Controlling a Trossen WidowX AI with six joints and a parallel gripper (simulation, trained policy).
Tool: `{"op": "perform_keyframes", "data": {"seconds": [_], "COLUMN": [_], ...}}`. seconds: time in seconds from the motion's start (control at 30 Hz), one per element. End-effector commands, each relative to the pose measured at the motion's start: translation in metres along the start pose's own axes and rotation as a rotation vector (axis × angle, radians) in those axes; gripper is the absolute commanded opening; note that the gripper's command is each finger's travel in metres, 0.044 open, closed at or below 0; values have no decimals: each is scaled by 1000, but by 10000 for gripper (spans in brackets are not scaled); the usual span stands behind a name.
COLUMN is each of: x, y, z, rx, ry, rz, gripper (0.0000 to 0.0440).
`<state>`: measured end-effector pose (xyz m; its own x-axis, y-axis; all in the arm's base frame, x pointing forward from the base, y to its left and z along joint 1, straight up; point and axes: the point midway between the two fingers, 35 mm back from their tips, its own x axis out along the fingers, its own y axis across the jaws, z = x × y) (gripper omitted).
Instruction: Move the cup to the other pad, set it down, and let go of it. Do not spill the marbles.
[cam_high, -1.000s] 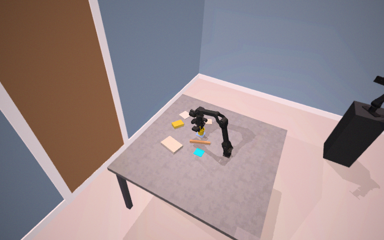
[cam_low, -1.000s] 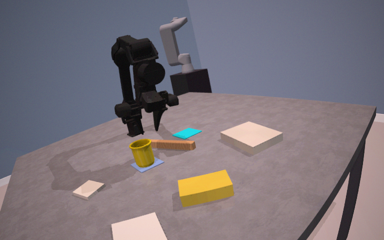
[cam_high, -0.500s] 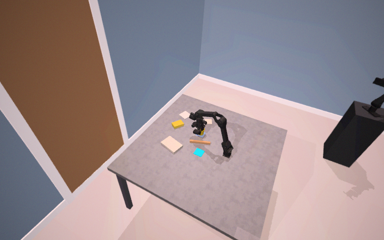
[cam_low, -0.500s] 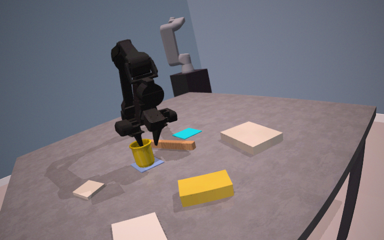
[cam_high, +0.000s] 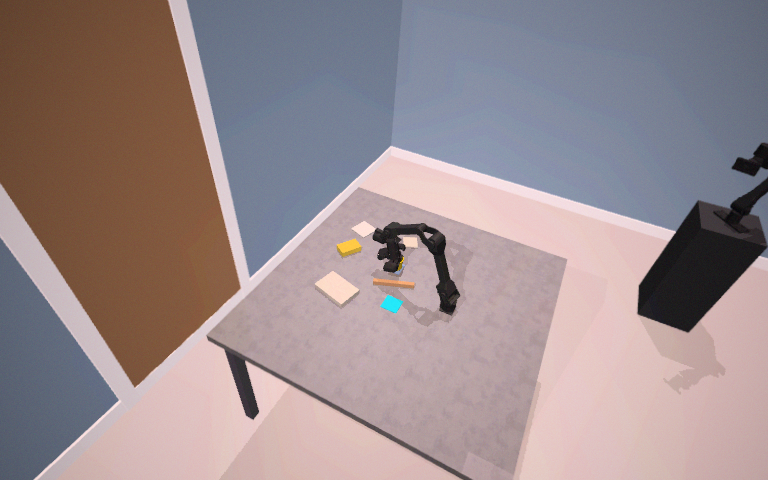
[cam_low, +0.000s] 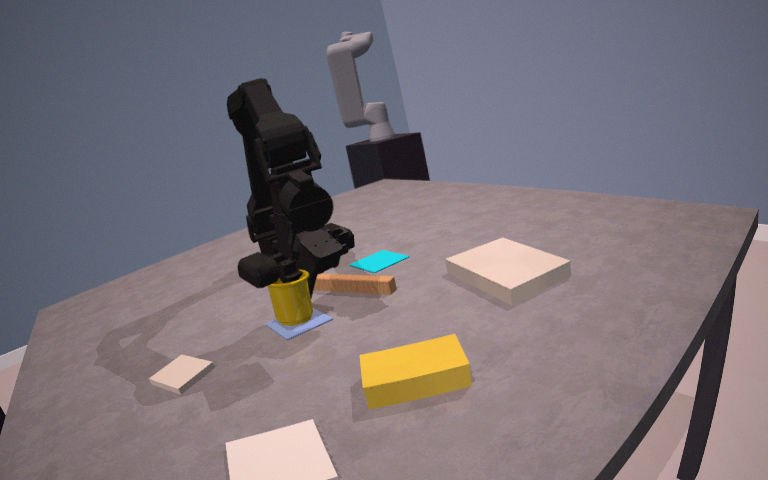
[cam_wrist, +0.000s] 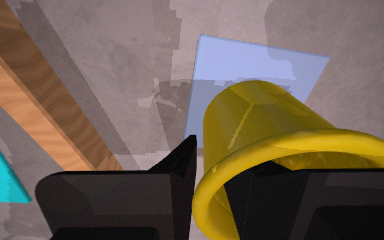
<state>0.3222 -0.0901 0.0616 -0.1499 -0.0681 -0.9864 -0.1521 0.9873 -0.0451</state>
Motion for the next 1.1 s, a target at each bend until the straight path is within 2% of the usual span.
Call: {"op": "perform_keyframes", "data": {"seconds": [0.0, 0.67, 1.07], "x": [-1, -52, -69], "y": [2, 36, 69], "z": [-4, -22, -20], "rx": [-46, -219, -306], "ry": [12, -40, -86], "rz": [1, 10, -11], "gripper": [0, 0, 0]}}
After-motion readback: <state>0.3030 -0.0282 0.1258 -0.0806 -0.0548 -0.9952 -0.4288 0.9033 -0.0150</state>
